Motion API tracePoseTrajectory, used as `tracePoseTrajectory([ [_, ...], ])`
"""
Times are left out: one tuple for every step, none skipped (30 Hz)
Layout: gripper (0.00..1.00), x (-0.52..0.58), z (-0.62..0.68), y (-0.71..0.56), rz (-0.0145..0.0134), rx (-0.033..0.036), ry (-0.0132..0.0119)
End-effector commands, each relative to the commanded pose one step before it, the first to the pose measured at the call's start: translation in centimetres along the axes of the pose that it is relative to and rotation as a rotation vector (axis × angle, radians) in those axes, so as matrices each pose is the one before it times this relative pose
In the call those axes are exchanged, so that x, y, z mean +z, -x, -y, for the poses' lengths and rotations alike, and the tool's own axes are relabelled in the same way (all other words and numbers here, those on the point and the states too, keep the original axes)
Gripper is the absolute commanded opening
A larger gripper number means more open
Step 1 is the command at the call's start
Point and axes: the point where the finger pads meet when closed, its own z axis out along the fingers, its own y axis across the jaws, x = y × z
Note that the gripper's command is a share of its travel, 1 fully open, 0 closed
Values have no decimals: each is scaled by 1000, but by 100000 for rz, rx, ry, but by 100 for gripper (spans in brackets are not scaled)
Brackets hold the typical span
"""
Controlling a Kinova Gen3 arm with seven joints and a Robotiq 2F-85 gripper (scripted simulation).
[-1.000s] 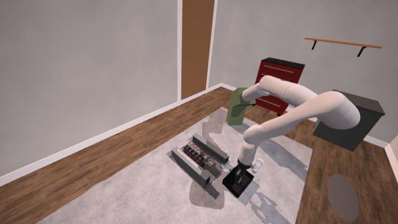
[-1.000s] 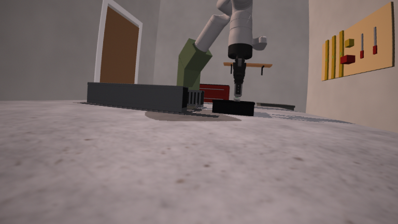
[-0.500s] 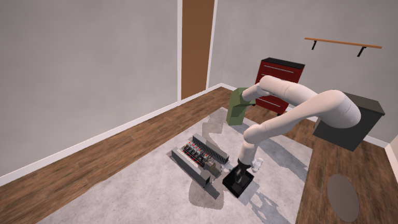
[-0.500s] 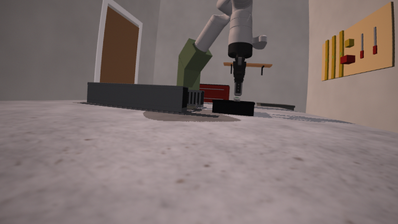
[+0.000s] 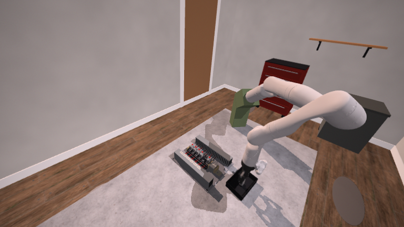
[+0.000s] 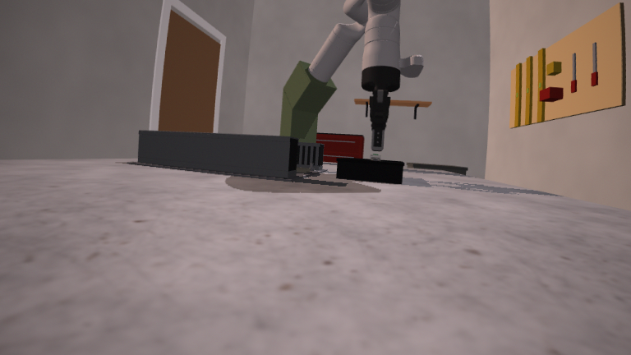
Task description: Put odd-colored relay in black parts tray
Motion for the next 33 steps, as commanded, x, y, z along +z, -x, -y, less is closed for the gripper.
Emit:
tracePoseTrajectory([
  [61,-175,181,223,577,366,-531],
  [61,0,0,0,0,0,0],
  [61,-2,0,0,0,0,0],
  [61,-1,0,0,0,0,0],
  [61,-1,0,0,0,0,0],
  [61,-1,0,0,0,0,0],
  [61,0,0,0,0,0,0],
  [61,0,0,0,0,0,0],
  [61,0,0,0,0,0,0],
  [61,-6,0,0,0,0,0],
  [61,-37,0,0,0,-1,0],
  [61,-92,-1,0,1,-1,0],
  [61,-164,-1,0,1,-1,0],
  [61,-246,0,0,0,0,0],
  [61,-332,3,1,-2,3,-1],
  [61,-403,-3,-1,2,-3,1],
  [61,-477,3,1,-2,3,-1],
  [61,0,0,0,0,0,0],
  [61,0,0,0,0,0,0],
  [61,-527,-3,-1,2,-3,1],
  [61,-571,1,0,-1,1,0],
  [61,-595,1,0,0,1,0],
  [61,-600,-2,-1,1,-2,0],
  [61,-594,1,0,-1,1,0],
  [61,-572,1,1,0,1,0],
  [61,-534,-1,-2,1,-1,0],
  [61,-493,2,2,-1,2,0],
  [61,-432,-2,-3,1,-2,-1],
  [61,-377,2,2,-1,2,1],
  [61,-308,-1,-2,0,-1,-1],
  [61,-243,0,-1,0,0,0],
  [61,-179,1,1,0,1,0],
  [61,-119,1,1,0,1,0],
])
